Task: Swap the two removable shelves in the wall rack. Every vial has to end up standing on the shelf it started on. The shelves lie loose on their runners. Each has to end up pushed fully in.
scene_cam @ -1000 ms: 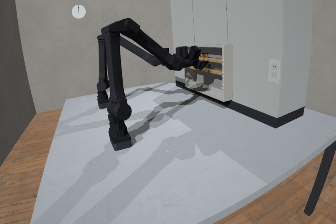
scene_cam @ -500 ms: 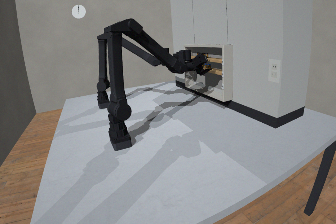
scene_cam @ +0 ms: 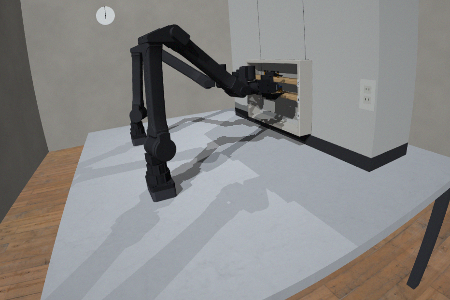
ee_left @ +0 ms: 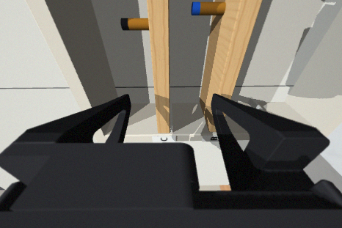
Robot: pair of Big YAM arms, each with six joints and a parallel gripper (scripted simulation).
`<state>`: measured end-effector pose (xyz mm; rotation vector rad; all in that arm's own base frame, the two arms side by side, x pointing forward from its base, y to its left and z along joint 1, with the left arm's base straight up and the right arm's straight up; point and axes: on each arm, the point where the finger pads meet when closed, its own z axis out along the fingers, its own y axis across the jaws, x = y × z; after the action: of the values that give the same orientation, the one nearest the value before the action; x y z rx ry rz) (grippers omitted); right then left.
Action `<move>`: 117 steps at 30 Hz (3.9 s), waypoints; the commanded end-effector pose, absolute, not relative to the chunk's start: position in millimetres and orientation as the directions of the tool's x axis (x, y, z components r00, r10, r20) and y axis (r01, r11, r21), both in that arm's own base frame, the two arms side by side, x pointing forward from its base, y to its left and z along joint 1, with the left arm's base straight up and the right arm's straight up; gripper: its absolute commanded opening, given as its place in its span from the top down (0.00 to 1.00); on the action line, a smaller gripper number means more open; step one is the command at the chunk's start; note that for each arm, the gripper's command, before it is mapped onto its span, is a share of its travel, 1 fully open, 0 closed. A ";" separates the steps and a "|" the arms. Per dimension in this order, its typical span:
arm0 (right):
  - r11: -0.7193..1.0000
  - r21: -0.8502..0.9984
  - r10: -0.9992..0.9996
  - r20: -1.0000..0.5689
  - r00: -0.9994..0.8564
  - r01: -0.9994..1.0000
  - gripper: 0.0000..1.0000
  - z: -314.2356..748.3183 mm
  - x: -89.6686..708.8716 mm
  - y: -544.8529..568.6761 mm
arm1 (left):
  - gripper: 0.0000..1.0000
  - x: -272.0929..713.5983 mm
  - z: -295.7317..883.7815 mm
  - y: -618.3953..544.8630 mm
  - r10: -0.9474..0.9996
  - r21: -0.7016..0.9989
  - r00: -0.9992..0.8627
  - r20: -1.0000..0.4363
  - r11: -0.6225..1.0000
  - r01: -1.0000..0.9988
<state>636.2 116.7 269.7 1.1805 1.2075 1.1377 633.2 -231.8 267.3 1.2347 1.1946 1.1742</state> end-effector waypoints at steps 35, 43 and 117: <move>-0.006 1.000 0.999 0.007 0.053 -0.024 0.16 308.5 700.3 116.5 | 0.16 689.4 294.2 -232.2 1.000 1.000 0.025 -0.012 0.013 -0.029; -0.006 1.000 0.999 0.007 0.053 -0.024 0.16 308.6 709.1 116.0 | 0.16 698.0 294.4 -233.2 1.000 0.999 0.026 -0.012 0.013 -0.029; -0.007 0.999 0.999 0.010 0.051 -0.040 0.88 320.4 632.0 121.9 | 0.88 631.0 305.9 -234.3 0.999 0.999 0.039 -0.019 0.021 -0.048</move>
<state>648.3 121.5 281.0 1.2523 1.2100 1.1540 646.9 -231.6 277.8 1.2356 1.1941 1.1768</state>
